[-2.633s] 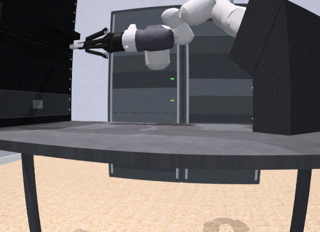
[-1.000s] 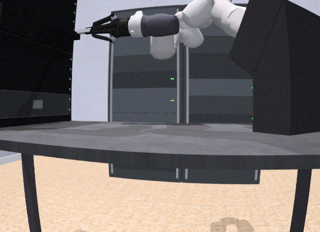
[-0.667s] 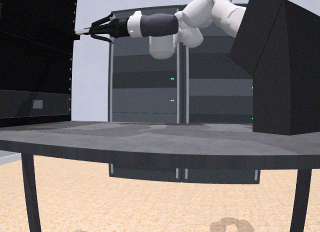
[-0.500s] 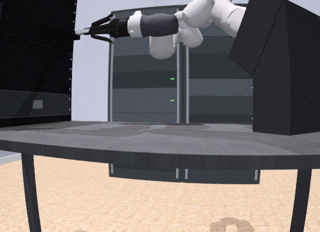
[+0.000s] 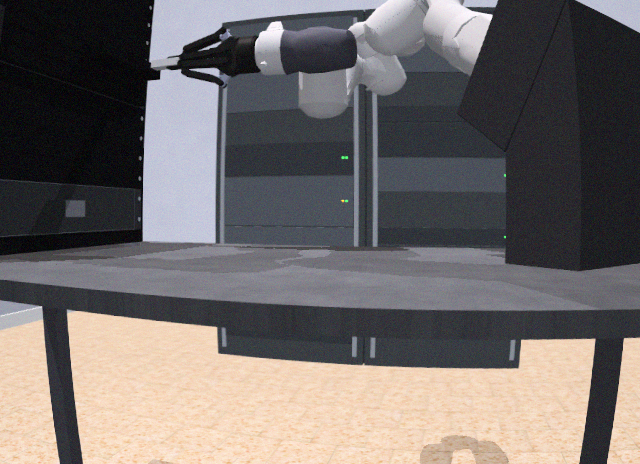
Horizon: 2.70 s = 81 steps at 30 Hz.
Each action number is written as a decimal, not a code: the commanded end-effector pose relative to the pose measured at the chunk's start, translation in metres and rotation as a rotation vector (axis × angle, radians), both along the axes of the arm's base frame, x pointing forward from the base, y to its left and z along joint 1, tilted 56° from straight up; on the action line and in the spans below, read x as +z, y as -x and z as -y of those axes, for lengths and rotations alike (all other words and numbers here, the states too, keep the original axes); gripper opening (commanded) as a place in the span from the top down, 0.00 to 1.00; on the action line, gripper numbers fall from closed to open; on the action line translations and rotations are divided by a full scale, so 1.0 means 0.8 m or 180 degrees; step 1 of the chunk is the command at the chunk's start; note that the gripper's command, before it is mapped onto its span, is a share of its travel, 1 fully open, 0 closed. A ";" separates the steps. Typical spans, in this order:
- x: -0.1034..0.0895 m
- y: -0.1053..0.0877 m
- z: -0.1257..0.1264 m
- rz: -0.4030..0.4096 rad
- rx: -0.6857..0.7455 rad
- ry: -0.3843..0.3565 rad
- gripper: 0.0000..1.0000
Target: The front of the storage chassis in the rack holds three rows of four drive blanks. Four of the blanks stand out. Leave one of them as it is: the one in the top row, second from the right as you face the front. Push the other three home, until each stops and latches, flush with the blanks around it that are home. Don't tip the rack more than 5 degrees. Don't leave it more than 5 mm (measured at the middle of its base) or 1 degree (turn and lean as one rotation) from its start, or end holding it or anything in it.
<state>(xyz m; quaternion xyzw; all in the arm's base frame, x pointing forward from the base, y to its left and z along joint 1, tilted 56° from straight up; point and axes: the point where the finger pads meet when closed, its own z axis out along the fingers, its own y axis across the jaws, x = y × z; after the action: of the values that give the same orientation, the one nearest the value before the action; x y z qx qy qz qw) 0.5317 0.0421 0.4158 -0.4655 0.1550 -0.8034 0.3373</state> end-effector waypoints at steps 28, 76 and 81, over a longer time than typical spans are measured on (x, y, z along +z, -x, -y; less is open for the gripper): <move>-0.009 -0.008 -0.002 -0.0009 -0.0005 0.0017 1.00; -0.007 -0.007 0.001 -0.0009 -0.0005 0.0017 1.00; -0.007 -0.007 0.001 -0.0009 -0.0005 0.0017 1.00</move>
<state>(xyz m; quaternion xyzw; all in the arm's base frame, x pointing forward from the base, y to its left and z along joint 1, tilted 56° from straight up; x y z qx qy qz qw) 0.5379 0.0399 0.4097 -0.4672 0.1549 -0.8045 0.3323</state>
